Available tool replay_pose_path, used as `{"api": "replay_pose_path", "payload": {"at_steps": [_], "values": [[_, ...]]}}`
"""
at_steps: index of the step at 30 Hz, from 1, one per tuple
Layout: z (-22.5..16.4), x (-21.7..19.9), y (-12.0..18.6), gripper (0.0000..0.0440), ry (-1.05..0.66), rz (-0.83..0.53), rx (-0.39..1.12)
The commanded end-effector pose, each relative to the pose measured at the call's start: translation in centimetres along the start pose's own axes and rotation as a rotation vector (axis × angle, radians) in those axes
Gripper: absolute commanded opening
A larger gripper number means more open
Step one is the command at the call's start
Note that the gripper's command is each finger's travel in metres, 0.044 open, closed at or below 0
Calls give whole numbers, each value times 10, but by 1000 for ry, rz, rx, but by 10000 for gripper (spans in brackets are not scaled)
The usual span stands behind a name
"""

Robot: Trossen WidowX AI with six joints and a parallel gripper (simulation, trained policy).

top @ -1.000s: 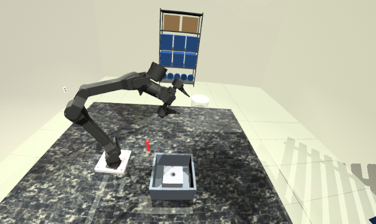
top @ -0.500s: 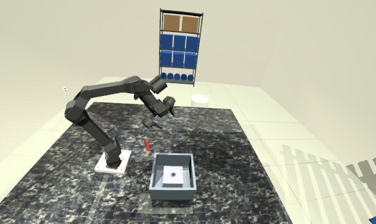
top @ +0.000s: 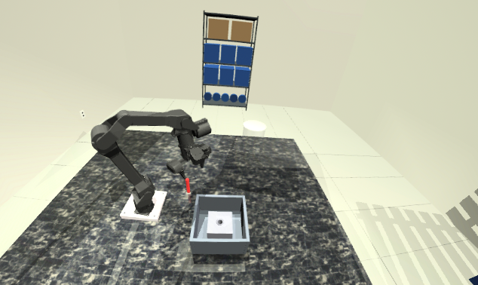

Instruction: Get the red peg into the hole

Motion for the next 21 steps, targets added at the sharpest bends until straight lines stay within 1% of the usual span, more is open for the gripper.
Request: {"api": "replay_pose_path", "payload": {"at_steps": [1, 12, 16, 18, 21], "values": [[-12, -6, -19, 440, 5, -64, 42], [-22, -8, -72, 439, 6, -94, 28], [-22, -10, -88, 428, 12, -97, 18], [-23, -11, -94, 400, 17, -105, 20], [-25, -15, -104, 321, 20, -126, 32]]}}
Point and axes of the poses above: the point midway between the two fingers, 35 mm back from their tips, its own y axis back along the fingers, its own x axis across the jaws, z = x × y, the point moved 2 cm from there along y, back along the fingers, and after that the axes turned 13 degrees about y, right-handed, at the moved point
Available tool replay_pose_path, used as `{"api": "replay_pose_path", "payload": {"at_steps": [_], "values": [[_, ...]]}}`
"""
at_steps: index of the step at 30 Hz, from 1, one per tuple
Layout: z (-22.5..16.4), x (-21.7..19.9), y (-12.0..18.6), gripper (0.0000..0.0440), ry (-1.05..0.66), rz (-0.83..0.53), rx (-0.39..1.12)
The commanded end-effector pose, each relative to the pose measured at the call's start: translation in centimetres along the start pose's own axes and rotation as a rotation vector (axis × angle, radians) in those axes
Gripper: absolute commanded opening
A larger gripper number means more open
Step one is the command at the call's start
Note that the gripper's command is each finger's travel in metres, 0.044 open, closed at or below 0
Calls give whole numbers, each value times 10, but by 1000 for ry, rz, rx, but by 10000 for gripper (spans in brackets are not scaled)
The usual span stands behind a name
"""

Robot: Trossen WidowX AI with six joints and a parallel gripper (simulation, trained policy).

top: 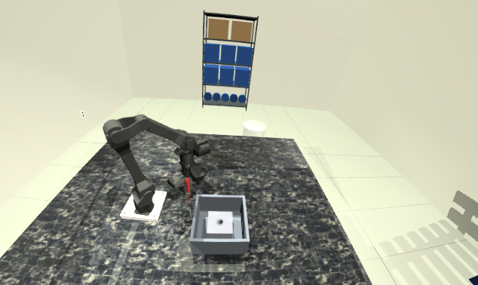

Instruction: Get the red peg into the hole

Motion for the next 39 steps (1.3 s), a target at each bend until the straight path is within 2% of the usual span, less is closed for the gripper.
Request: {"api": "replay_pose_path", "payload": {"at_steps": [1, 10, 13, 26, 33, 39], "values": [[-2, -4, -14, 295, 7, -28, 9], [-1, -8, -22, 61, -6, -89, 39], [-1, -8, -23, 4, -8, -111, 46], [33, -10, 32, 0, -12, -106, -88], [57, -13, 67, 1, -76, -86, -161], [79, -20, 80, 3, -158, -88, -214]]}}
Point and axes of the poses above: the point midway between the two fingers, 35 mm back from their tips, its own y axis back along the fingers, its own x axis across the jaws, z = x × y, the point moved 2 cm from there along y, back along the fingers, and after that the axes turned 13 degrees about y, right-handed, at the moved point
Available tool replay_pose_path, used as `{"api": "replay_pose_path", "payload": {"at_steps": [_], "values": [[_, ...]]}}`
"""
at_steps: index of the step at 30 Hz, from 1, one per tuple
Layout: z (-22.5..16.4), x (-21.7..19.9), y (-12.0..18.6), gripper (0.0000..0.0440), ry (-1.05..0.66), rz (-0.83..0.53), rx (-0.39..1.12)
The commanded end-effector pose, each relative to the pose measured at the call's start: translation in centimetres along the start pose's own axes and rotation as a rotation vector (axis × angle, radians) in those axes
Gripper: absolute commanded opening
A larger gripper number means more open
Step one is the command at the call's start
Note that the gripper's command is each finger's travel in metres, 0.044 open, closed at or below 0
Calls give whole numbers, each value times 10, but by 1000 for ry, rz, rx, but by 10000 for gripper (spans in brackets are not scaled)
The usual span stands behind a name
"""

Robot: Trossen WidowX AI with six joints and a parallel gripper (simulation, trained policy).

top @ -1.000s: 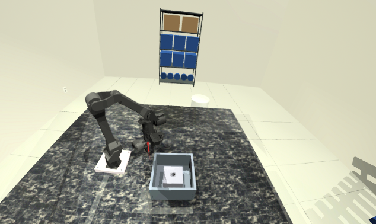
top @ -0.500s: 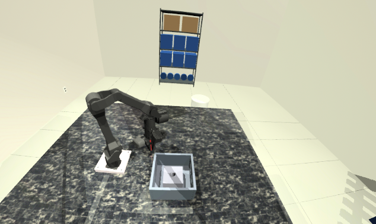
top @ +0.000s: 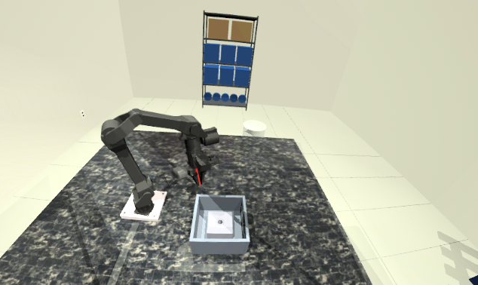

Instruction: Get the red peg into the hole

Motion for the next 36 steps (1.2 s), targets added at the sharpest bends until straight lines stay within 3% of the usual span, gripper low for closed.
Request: {"api": "replay_pose_path", "payload": {"at_steps": [1, 19, 36], "values": [[18, -4, 6, 2, -55, -6, -37], [97, -25, -11, 0, -219, -51, -129], [143, -47, -59, 5, -159, -63, -92]]}}
Point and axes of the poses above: the point midway between the two fingers, 35 mm back from their tips, its own y axis back along the fingers, its own x axis across the jaws, z = x × y, the point moved 2 cm from there along y, back along the fingers, and after that the axes turned 13 degrees about y, right-handed, at the moved point
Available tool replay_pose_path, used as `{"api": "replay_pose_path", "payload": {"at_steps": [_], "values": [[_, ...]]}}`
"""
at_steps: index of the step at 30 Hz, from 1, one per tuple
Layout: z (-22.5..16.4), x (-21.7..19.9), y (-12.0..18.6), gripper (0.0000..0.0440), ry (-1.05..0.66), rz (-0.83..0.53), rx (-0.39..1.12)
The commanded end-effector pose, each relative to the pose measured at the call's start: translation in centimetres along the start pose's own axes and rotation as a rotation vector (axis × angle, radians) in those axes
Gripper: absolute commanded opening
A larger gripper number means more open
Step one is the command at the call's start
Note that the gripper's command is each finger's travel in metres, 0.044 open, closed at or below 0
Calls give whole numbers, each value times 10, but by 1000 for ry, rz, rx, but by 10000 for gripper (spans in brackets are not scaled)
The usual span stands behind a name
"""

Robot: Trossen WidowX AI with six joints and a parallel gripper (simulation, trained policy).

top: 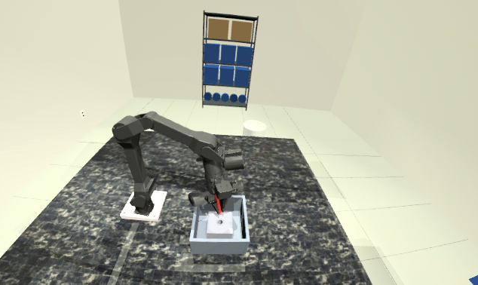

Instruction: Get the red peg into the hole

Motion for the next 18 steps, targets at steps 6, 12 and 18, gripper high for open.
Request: {"api": "replay_pose_path", "payload": {"at_steps": [6, 12, 18], "values": [[9, -4, -27, 2, 89, 15, 51], [6, -4, -44, 5, 153, 34, 90], [4, -4, -56, 131, 192, 44, 135]]}}
Point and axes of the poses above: the point midway between the two fingers, 35 mm back from their tips, its own y axis back along the fingers, its own x axis across the jaws, z = x × y, the point moved 2 cm from there along y, back along the fingers, and after that the axes turned 13 degrees about y, right-handed, at the moved point
